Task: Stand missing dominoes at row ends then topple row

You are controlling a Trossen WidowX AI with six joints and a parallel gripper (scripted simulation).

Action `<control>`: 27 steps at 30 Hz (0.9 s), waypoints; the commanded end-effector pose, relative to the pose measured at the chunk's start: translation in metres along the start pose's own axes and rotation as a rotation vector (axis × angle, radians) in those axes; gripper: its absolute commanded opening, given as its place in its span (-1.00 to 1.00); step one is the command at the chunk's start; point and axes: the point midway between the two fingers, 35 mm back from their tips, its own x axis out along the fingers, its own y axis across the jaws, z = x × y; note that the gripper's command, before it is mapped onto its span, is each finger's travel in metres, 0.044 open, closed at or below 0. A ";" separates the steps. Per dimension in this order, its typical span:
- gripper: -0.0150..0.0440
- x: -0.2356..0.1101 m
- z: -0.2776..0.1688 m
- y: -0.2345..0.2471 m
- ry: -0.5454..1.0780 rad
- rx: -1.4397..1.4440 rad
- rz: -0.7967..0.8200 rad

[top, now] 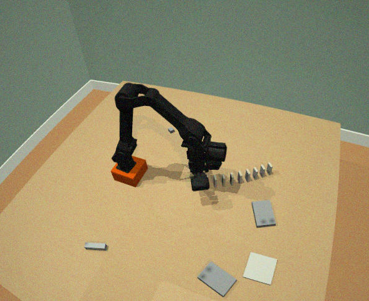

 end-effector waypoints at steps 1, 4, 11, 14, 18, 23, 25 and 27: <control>0.23 0.002 0.000 0.000 0.003 -0.005 0.003; 0.49 0.002 0.000 0.000 0.003 -0.005 0.003; 1.00 0.002 0.000 0.000 0.003 -0.005 0.003; 1.00 -0.008 0.002 -0.001 0.003 -0.004 0.003; 1.00 -0.070 0.008 -0.003 0.001 -0.002 0.001; 1.00 -0.127 0.001 -0.001 0.000 0.000 0.000; 1.00 -0.127 0.001 -0.001 0.000 0.000 0.000; 0.91 -0.127 0.000 -0.001 0.000 0.016 0.000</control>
